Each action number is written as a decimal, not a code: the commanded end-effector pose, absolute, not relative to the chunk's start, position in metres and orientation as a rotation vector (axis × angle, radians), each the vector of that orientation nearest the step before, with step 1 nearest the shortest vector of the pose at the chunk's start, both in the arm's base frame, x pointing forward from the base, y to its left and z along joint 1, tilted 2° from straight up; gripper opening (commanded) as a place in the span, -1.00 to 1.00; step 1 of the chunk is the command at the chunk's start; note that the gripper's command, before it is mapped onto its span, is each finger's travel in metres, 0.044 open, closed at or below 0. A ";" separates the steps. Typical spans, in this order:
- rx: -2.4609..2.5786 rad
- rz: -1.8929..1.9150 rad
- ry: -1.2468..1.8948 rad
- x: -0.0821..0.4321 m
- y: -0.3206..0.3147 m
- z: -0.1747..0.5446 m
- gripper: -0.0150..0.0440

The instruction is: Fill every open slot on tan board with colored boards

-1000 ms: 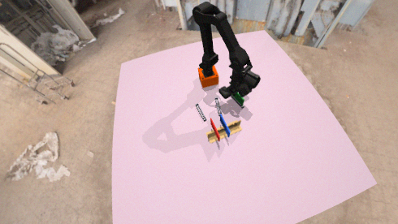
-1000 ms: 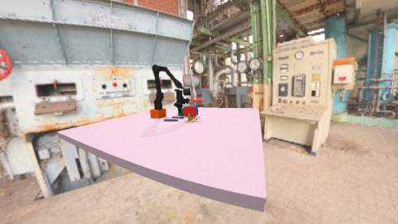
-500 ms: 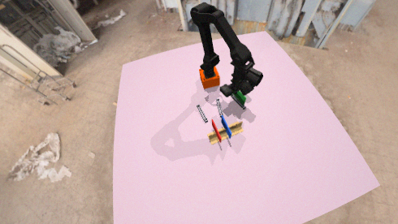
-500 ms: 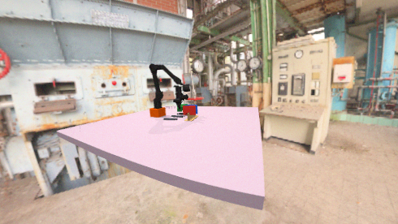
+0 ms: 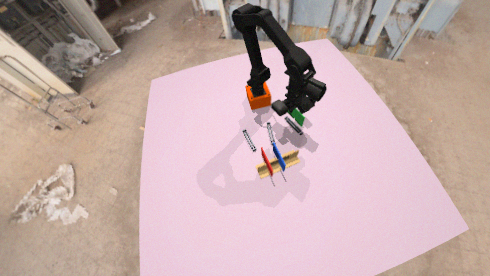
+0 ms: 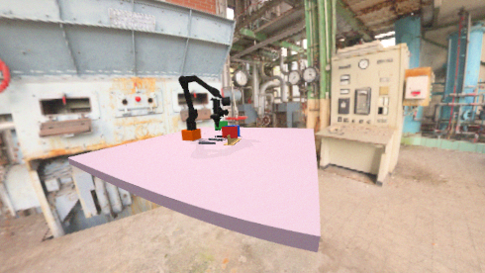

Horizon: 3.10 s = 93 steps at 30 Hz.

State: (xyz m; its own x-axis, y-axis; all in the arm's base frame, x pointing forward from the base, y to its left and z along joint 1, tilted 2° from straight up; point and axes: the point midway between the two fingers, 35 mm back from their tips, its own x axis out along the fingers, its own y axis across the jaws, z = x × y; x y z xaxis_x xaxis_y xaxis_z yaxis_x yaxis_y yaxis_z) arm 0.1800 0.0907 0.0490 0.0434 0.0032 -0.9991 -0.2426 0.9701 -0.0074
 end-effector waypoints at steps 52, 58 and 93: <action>-0.133 0.127 1.511 0.229 0.075 0.119 -0.49; -0.121 0.114 1.510 0.242 0.069 0.120 -0.49; -0.055 0.047 1.507 0.310 0.017 0.122 -0.49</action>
State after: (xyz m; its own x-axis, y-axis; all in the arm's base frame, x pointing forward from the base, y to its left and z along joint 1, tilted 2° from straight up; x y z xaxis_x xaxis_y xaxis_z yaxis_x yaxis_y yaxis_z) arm 0.3029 0.0212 0.1195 0.0526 -0.0071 -0.9986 -0.0652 0.9978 -0.0105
